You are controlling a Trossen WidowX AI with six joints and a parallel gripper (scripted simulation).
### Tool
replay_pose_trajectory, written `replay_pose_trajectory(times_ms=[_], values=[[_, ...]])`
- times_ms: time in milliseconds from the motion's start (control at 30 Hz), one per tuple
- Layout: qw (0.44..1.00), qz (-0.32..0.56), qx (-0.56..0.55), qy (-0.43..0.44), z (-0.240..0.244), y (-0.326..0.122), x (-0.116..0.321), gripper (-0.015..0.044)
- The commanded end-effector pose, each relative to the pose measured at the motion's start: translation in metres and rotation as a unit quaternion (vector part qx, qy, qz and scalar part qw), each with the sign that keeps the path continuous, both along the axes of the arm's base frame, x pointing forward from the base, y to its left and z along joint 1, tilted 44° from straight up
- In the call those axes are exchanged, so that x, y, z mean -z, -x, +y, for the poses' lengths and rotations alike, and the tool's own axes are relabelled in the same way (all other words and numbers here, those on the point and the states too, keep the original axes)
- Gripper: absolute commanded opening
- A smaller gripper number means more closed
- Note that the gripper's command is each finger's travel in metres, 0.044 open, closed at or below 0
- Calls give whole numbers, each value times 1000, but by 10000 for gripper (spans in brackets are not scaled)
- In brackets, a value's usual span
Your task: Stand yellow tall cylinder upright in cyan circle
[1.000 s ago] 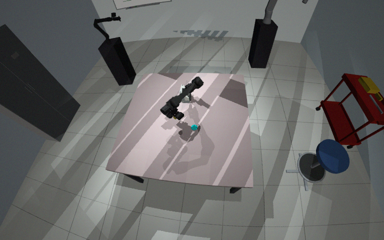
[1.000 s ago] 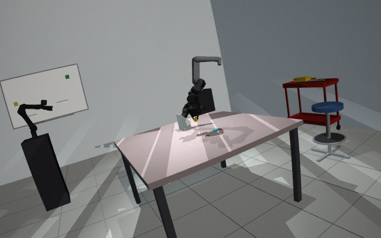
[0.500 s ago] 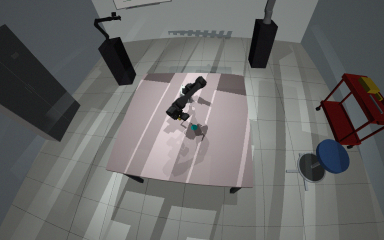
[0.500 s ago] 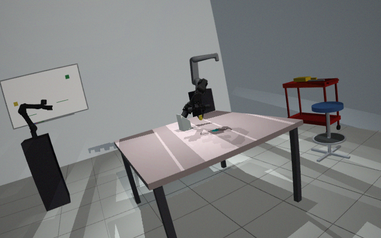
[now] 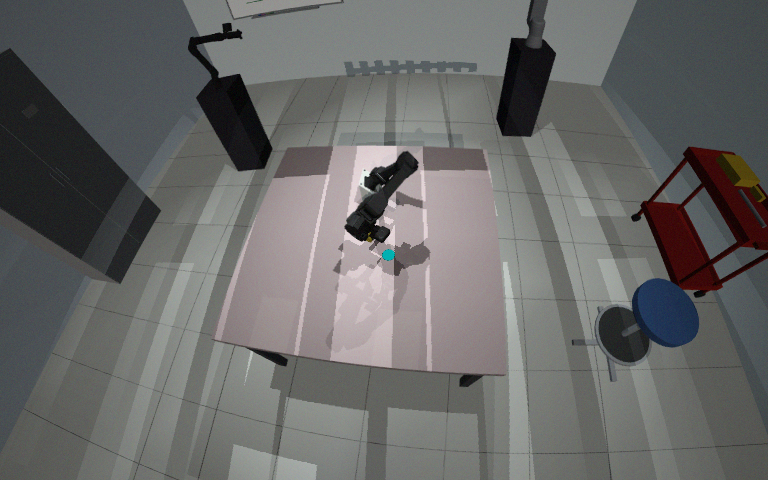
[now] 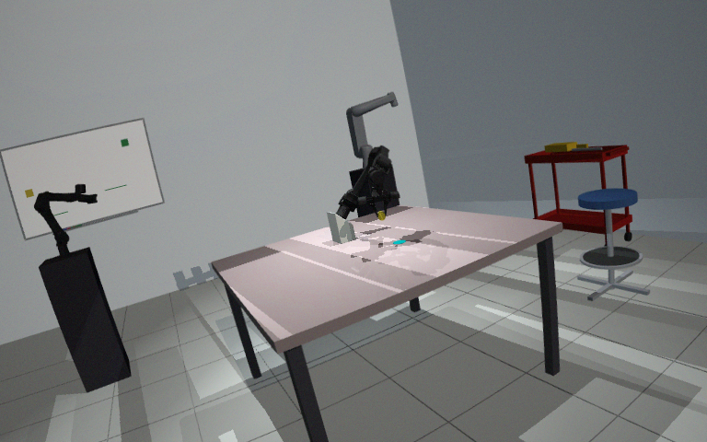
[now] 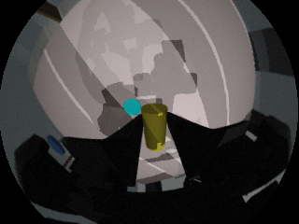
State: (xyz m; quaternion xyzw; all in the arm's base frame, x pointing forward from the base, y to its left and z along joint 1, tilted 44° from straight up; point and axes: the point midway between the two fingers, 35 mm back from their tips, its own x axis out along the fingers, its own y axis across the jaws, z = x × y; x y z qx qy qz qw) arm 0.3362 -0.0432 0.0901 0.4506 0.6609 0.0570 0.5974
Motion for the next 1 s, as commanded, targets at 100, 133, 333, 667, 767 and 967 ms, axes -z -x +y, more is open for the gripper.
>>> replay_pose_trajectory(times_ms=[100, 133, 333, 667, 767, 967], values=[[1000, -11, -8, -2, 13, -2, -16, 105], [1000, -12, -10, -2, 16, -2, -18, 105], [1000, -21, -20, -4, 29, -2, -31, 105], [999, -33, -35, -8, 48, -1, -49, 105], [999, -34, -36, -3, 49, -1, -48, 105], [998, -35, -39, 18, 50, 0, -43, 105]])
